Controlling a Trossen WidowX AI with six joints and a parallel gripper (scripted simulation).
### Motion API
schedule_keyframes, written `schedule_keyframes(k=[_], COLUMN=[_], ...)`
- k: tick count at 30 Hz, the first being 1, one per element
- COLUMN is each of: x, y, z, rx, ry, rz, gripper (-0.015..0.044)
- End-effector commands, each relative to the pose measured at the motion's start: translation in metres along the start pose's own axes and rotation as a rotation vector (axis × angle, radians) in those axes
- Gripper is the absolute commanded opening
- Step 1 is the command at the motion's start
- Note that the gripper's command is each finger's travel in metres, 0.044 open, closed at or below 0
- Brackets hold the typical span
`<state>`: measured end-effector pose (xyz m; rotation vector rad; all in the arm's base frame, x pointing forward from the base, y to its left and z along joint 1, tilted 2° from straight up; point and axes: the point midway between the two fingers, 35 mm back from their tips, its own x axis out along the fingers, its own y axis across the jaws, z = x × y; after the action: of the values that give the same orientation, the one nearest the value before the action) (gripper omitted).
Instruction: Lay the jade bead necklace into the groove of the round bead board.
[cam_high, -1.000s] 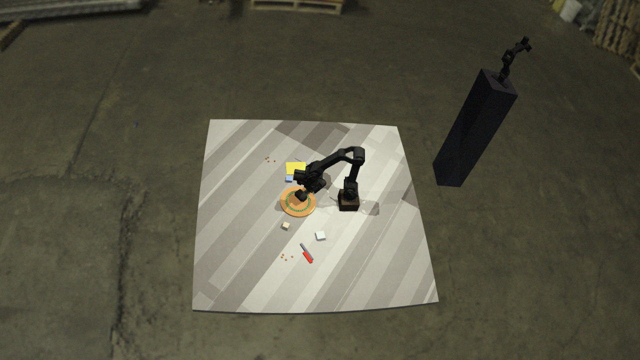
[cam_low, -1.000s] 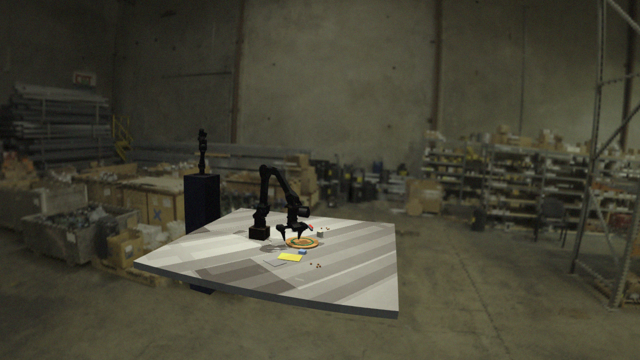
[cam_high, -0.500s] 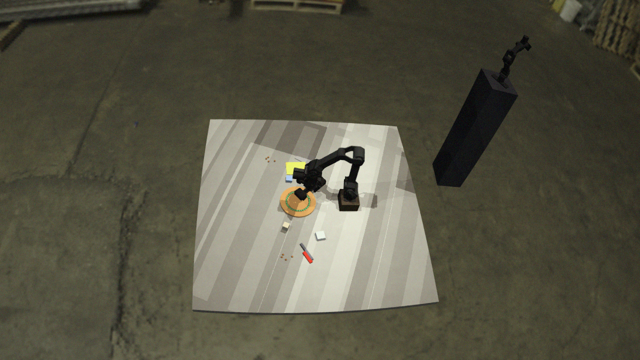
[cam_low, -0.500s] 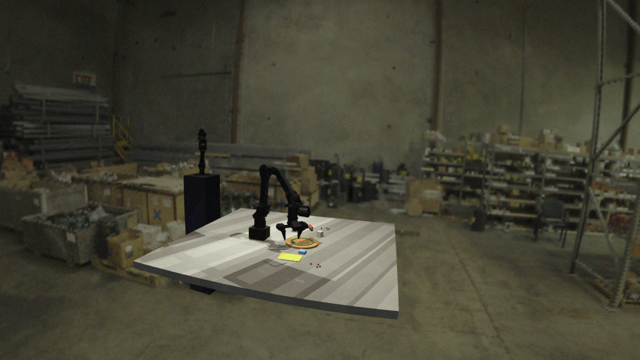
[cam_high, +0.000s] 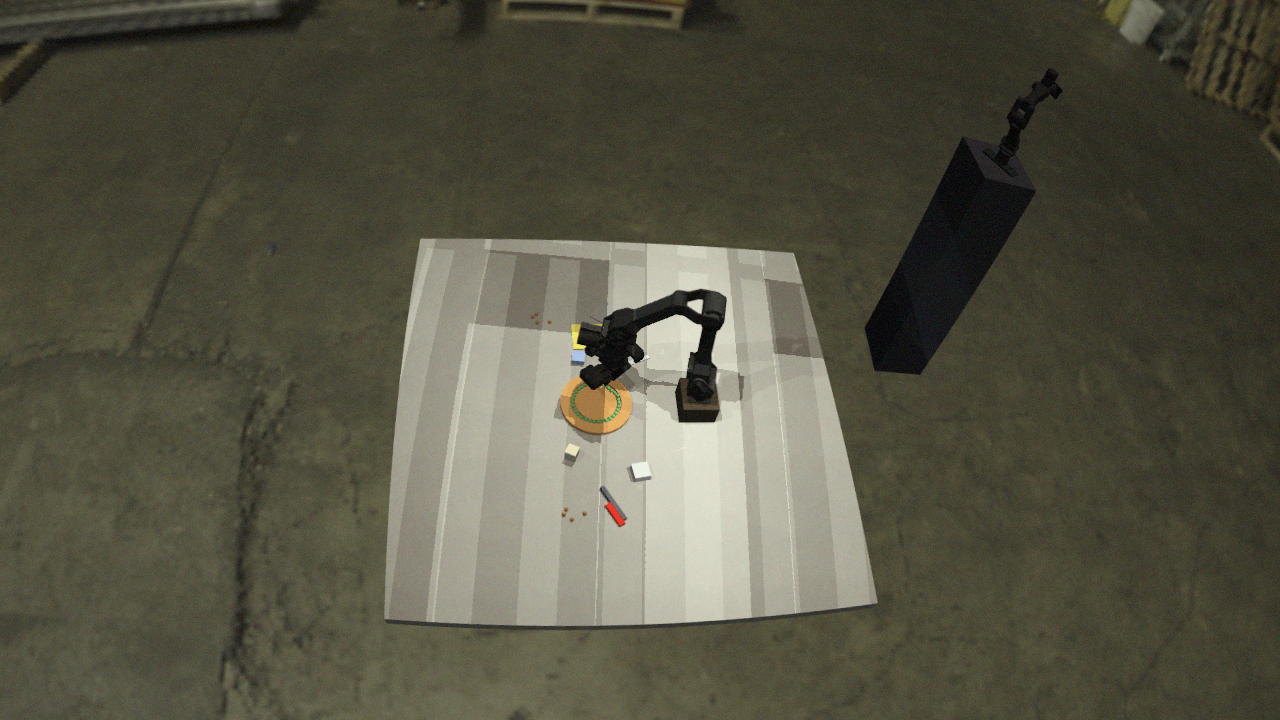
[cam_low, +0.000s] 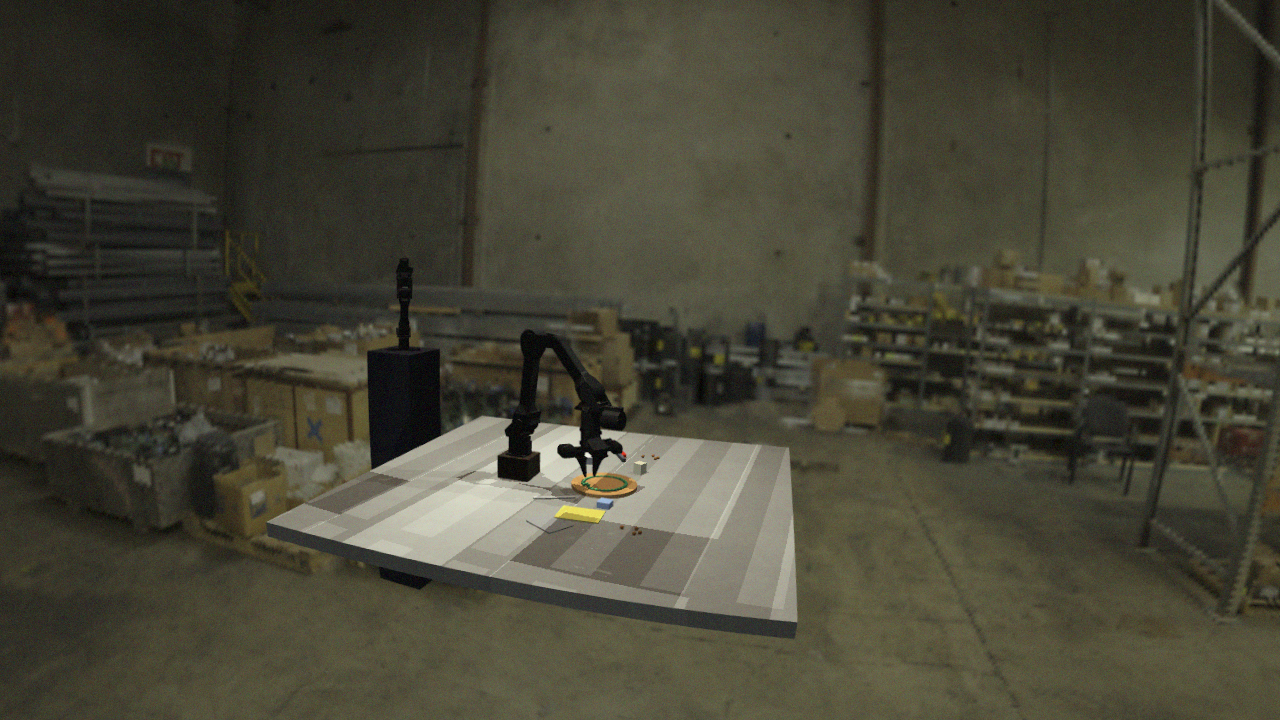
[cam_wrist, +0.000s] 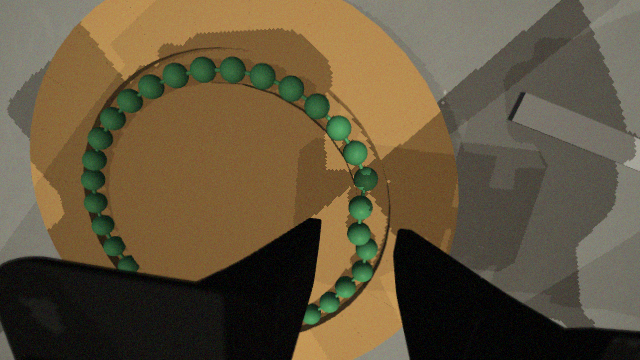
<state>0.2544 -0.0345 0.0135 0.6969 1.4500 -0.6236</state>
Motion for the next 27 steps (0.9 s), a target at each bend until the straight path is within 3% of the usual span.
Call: schedule_keyframes(k=[1,27], x=[0.001,0.031], y=[0.0,-0.002], z=[0.0,-0.002], rx=[0.0,-0.002], ry=[0.0,0.008], rz=[0.0,-0.006], gripper=[0.012,0.012])
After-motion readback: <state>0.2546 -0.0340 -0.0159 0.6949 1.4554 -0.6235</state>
